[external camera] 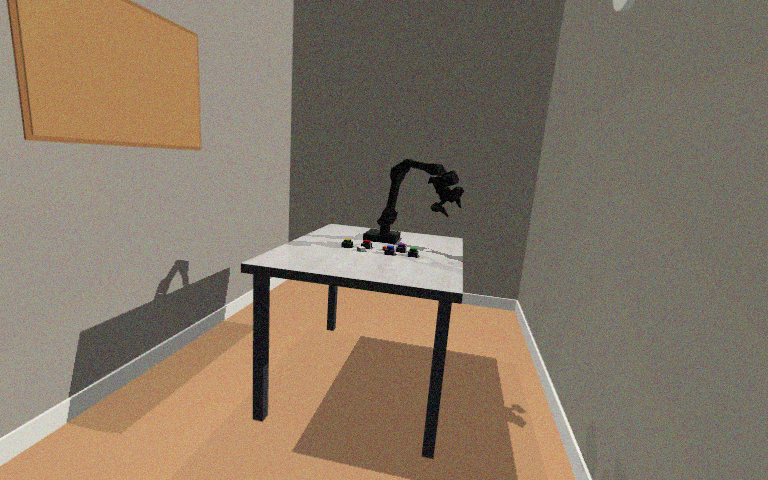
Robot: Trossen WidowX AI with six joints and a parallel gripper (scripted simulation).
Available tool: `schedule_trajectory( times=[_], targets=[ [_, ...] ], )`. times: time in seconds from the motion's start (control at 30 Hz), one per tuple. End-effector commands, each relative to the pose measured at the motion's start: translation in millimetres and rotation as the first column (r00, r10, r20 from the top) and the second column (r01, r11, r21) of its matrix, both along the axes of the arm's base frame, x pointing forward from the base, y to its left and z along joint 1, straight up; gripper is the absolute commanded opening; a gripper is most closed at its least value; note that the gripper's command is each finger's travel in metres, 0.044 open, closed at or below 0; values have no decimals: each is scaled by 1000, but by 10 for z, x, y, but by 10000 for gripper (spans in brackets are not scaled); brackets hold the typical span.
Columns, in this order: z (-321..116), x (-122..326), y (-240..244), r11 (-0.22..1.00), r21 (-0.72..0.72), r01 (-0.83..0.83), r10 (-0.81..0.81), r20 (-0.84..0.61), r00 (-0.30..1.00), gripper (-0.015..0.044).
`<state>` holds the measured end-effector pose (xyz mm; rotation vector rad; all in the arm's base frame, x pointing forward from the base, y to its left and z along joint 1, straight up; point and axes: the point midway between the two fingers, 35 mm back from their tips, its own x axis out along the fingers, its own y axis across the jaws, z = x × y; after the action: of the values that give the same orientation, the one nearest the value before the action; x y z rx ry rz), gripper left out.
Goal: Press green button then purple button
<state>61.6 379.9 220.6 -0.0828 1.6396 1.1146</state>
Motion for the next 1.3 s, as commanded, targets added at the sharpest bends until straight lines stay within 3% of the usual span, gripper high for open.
schedule_trajectory(
  times=[0.0, 0.2, 0.4, 0.6, 0.87, 1.27],
  targets=[
    [-347, 635, -282, 963, -168, 213, -195, 116, 974, 400],
    [-825, 1614, -1126, 731, -406, 548, -419, 367, 831, 400],
    [-882, 1741, -1298, 677, -437, 592, -437, 408, 801, 400],
    [-1473, 1756, -1283, 677, -437, 592, -437, 408, 801, 242],
    [-1498, 1755, -1284, 677, -437, 592, -437, 408, 801, 33],
    [-1540, 1757, -1282, 677, -437, 592, -437, 408, 801, 20]
  ],
)
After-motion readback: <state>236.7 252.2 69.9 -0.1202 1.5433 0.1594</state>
